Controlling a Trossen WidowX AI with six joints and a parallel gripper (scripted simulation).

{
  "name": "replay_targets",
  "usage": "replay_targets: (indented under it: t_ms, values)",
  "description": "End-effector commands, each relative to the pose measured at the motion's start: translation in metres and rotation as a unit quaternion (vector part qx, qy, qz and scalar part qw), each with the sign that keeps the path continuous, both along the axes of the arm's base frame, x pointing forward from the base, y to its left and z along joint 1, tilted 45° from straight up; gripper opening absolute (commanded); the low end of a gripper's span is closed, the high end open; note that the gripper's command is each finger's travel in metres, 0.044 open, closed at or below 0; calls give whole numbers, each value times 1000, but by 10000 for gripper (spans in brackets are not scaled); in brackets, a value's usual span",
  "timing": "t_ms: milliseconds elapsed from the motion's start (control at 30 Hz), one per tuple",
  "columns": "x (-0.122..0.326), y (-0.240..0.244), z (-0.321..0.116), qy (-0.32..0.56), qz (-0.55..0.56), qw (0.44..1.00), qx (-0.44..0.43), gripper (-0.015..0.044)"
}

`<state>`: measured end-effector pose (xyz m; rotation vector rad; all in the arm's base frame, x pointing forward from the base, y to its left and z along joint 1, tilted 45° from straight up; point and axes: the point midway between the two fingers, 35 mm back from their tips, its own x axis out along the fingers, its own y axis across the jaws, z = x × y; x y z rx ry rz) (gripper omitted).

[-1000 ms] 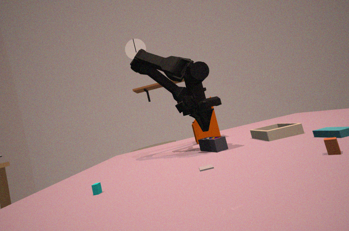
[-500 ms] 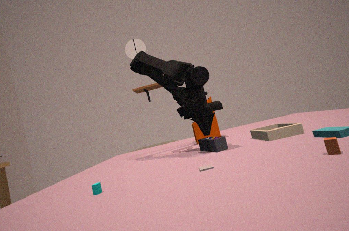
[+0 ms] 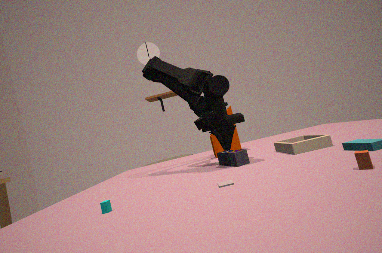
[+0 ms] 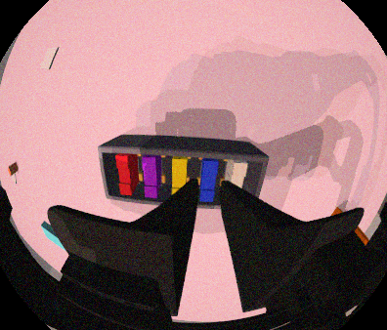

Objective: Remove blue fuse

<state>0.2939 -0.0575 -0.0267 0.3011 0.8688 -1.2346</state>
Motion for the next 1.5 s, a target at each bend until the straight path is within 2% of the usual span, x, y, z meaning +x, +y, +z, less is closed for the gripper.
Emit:
replay_targets:
  t_ms: [0, 567, 933, 1467]
  values:
    - [0, -1, -1, 1, 1, 1000, -2, 70]
    - [0, -8, -7, 1, 1, 1000, -2, 70]
    - [1, -7, -7, -1, 0, 1000, 0, 0]
    - [1, -2, -3, 0, 0, 1000, 0, 0]
